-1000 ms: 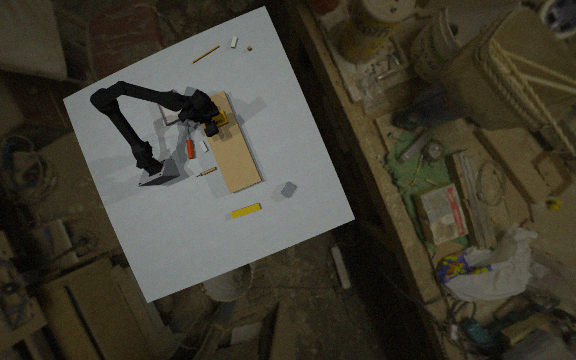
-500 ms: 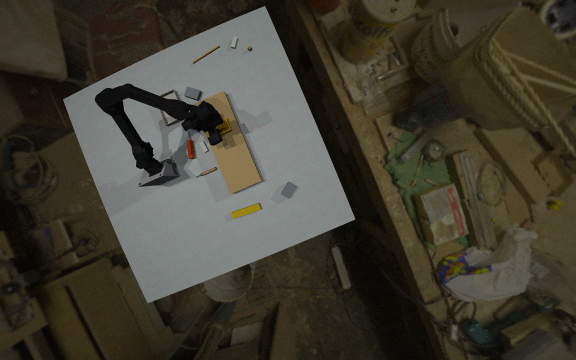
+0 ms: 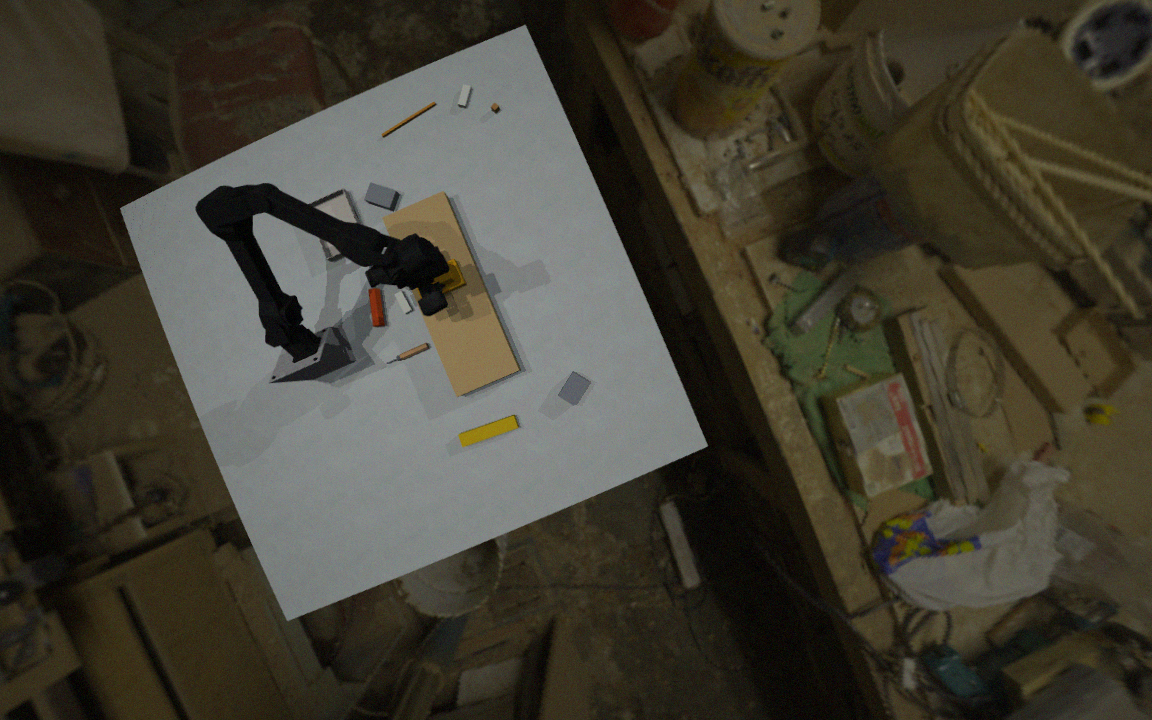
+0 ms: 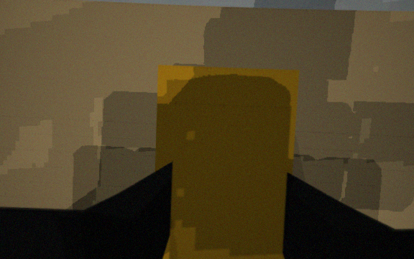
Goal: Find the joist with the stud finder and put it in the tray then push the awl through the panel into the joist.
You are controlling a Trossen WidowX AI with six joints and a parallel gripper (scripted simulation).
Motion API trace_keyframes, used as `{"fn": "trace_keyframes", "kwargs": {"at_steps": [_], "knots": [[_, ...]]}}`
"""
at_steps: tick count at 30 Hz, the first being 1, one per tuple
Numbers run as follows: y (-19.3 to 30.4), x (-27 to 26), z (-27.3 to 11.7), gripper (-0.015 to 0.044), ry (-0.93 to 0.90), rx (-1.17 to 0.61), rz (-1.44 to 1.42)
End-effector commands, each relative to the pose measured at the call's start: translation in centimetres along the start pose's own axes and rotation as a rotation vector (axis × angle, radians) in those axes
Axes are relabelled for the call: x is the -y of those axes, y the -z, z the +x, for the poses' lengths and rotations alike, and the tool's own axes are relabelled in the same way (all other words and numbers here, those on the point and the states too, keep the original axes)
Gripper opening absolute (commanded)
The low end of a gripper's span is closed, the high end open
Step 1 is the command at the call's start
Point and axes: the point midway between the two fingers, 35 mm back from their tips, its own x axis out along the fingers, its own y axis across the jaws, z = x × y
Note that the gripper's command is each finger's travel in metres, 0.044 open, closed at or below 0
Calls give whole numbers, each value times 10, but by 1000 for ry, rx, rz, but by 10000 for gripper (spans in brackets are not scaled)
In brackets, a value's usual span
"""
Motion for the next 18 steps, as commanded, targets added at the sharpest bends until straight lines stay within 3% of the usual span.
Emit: {"fn": "trace_keyframes", "kwargs": {"at_steps": [1,18], "knots": [[0,13,0,0,9,2,2],[0,62,-1,0,11,2,1]]}}
